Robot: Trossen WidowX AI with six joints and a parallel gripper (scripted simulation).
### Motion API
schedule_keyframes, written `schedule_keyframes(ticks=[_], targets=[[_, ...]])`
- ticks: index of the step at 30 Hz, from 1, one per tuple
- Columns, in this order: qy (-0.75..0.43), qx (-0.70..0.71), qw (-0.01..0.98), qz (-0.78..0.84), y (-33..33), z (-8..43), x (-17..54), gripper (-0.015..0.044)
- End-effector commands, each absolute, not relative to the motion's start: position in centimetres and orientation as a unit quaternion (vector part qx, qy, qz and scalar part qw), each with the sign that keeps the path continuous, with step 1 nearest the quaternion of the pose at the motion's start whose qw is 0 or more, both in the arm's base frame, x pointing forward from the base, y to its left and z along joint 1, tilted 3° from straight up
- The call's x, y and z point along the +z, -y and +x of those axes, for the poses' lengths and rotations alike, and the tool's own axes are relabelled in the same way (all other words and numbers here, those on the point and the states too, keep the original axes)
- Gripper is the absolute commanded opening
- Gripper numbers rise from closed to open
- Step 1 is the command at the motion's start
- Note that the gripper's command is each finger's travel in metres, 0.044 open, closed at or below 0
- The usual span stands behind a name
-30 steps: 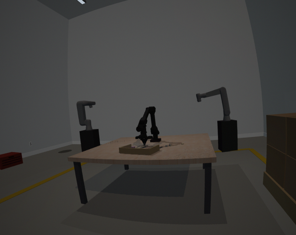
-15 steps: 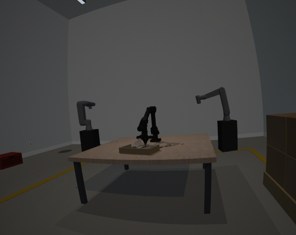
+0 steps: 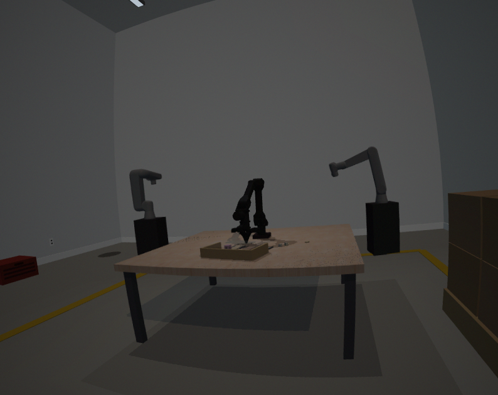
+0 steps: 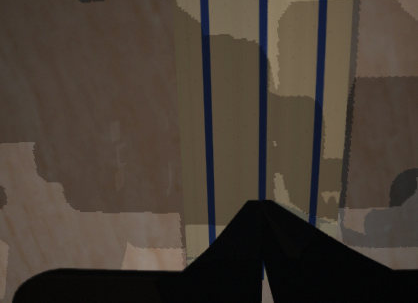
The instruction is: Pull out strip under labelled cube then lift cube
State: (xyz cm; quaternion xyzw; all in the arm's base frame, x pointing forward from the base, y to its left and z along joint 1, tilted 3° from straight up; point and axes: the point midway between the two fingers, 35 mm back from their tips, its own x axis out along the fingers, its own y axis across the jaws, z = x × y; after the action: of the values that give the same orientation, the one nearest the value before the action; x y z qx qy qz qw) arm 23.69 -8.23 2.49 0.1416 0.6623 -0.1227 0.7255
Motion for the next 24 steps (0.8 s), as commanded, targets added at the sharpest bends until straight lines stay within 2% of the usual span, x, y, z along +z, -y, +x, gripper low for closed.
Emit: schedule_keyframes(ticks=[1, 24], targets=[[-0.674, -0.123, 0.713, 0.145, 7.7, 22.3, 1.8, 0.0], [-0.675, -0.123, 0.713, 0.145, 6.5, 19.3, 1.6, 0.0]])
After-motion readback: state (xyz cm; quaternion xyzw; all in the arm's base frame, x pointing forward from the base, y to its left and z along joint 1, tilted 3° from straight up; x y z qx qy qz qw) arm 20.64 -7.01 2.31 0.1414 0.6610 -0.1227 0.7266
